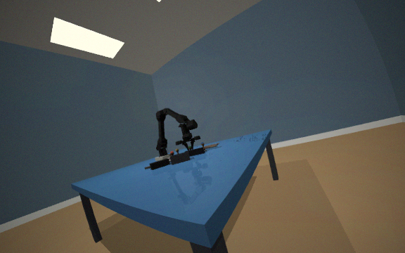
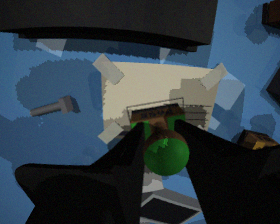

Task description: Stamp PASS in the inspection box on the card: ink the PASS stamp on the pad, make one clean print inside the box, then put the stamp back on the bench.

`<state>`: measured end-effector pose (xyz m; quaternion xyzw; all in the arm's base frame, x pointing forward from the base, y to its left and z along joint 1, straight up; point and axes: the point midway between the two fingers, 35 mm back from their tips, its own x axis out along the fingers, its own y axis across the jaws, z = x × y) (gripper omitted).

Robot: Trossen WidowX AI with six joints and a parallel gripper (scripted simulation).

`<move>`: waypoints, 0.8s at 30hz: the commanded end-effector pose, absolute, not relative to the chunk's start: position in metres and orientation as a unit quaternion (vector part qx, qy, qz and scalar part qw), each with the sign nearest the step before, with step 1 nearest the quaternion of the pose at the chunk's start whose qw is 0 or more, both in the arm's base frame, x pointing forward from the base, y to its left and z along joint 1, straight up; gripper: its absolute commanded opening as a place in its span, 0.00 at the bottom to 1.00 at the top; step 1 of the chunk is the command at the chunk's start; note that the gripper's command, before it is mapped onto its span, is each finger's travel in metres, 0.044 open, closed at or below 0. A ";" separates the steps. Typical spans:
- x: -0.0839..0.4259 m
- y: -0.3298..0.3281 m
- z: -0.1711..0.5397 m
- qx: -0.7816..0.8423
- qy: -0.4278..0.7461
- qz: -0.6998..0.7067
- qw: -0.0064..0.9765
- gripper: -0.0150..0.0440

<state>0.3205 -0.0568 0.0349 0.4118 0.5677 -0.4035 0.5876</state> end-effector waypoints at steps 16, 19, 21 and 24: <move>0.321 -0.058 0.033 0.411 0.565 -0.406 0.588 0.25; 0.321 -0.058 0.033 0.411 0.565 -0.406 0.588 0.25; 0.321 -0.058 0.034 0.411 0.565 -0.406 0.588 0.25; 0.321 -0.058 0.035 0.411 0.565 -0.406 0.588 0.25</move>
